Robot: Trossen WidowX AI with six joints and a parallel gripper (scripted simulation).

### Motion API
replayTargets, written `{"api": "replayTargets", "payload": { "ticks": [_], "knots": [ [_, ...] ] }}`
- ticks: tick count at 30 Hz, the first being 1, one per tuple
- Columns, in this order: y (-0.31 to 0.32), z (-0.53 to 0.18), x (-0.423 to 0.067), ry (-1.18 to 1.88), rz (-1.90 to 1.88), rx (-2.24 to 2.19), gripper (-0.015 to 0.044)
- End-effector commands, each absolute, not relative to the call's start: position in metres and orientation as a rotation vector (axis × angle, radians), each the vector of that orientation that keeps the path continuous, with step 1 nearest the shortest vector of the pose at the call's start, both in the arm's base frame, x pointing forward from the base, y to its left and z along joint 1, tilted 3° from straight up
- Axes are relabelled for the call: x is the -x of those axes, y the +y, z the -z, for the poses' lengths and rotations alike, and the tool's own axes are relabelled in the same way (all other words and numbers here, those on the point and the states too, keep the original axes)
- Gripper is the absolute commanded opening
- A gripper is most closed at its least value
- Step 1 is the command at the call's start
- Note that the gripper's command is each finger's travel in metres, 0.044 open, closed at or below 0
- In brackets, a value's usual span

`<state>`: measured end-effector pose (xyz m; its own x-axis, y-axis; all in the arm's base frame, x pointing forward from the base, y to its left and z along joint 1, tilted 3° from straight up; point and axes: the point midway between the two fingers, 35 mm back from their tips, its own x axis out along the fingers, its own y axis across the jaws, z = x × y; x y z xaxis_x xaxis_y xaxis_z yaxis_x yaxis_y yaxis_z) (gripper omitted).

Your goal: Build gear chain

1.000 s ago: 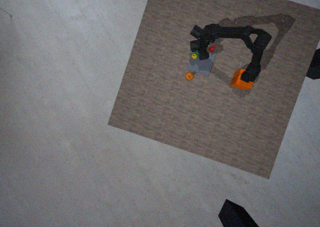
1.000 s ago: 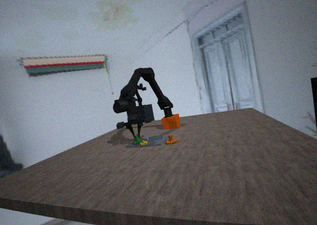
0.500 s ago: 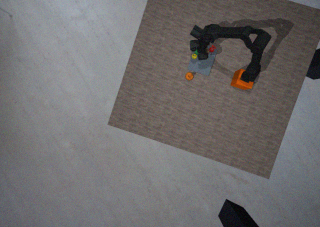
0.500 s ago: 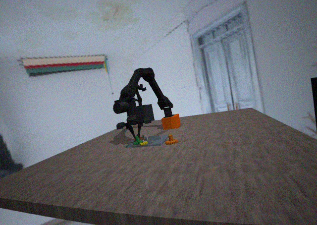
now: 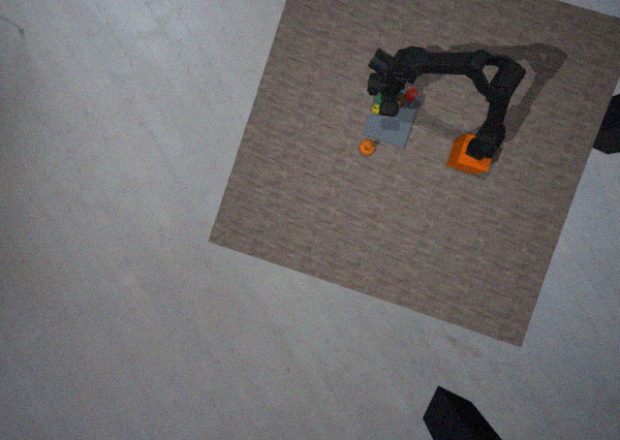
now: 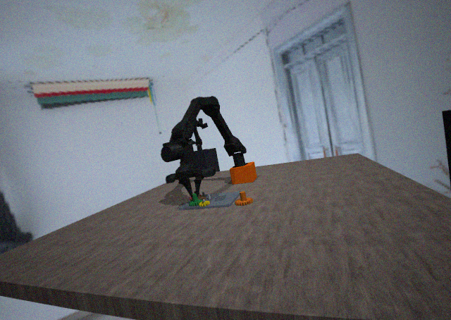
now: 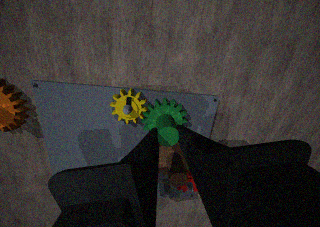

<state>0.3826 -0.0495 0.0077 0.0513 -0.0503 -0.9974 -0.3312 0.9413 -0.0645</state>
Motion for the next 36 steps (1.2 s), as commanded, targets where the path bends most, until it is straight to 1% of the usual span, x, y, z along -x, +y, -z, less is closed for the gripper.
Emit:
{"api": "replayTargets", "payload": {
  "ticks": [1,20,25,26,30,36],
  "knots": [
    [-0.049,-0.006,-0.383,1.514,-0.219,0.312,0.0],
    [-0.05,-0.006,-0.383,1.471,-0.492,0.596,0.0],
    [-0.05,-0.007,-0.383,1.48,-0.452,0.555,0.0131],
    [-0.05,-0.008,-0.383,1.482,-0.438,0.54,0.014],
    [-0.049,-0.015,-0.383,1.49,-0.398,0.498,0.014],
    [-0.047,-0.054,-0.38,1.498,-0.347,0.446,0.014]
  ]
}}
